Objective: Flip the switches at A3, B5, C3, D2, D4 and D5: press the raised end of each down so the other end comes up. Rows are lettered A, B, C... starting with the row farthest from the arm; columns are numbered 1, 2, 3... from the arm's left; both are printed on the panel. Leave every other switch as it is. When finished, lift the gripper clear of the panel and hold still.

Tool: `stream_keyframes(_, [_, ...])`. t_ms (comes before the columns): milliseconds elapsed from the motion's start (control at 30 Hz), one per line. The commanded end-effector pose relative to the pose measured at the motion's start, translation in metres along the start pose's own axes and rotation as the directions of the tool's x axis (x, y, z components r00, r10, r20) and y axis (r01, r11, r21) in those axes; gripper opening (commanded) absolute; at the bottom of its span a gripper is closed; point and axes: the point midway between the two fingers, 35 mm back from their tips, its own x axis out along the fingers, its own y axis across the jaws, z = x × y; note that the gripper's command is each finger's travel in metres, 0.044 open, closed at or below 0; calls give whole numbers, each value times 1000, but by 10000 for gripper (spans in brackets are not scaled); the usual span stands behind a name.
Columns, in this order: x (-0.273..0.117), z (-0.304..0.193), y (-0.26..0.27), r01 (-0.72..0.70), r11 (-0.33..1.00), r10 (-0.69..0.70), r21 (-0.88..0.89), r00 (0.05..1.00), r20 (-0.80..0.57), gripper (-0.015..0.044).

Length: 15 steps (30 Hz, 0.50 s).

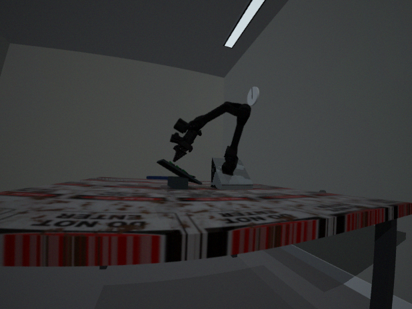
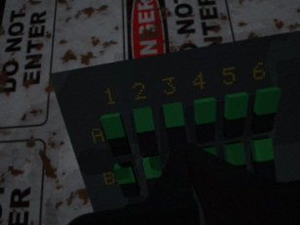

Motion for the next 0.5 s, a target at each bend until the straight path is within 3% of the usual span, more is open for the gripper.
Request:
stream_keyframes(0, [6, -1, 0, 0, 1000, 0, 4, 1000, -2, 0])
stream_keyframes(467, [12, -1, 0, 0, 1000, 1, 4, 1000, -1, 0])
